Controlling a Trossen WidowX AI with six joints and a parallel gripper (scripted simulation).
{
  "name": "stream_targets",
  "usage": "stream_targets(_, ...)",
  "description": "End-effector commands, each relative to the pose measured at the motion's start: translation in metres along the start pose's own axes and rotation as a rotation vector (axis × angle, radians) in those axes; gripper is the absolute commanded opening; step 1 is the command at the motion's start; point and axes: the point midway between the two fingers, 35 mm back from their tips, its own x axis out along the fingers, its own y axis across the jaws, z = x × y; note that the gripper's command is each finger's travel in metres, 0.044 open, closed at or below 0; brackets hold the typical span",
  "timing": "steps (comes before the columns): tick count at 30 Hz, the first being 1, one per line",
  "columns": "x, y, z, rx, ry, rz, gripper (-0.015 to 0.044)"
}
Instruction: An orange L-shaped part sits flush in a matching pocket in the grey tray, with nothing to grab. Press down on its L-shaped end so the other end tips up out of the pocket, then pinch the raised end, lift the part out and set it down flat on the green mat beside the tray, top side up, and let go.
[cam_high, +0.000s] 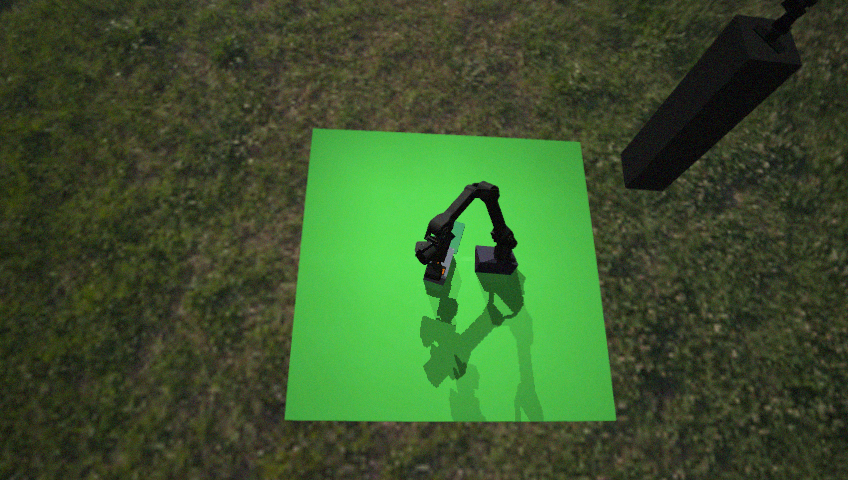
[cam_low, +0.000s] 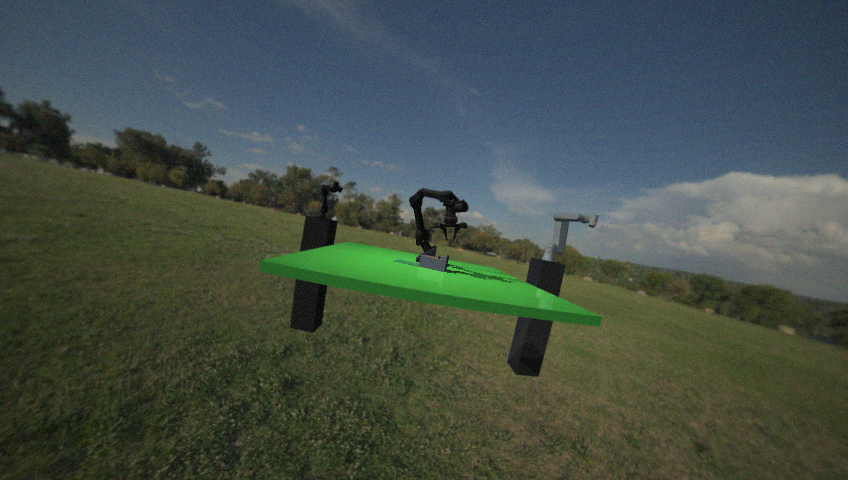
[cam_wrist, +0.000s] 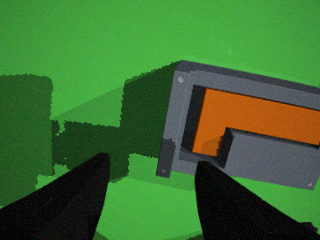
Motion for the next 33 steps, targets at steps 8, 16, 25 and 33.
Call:
stream_targets(8,0.034,-0.005,-0.013,0.045,0.011,-0.173,0.0180)
stream_targets(16,0.102,-0.018,-0.014,0.046,0.010,-0.174,0.0180)
stream_targets(25,0.108,-0.019,-0.014,0.046,0.010,-0.175,0.0180)
stream_targets(33,0.121,-0.021,-0.014,0.046,0.010,-0.175,0.0180)
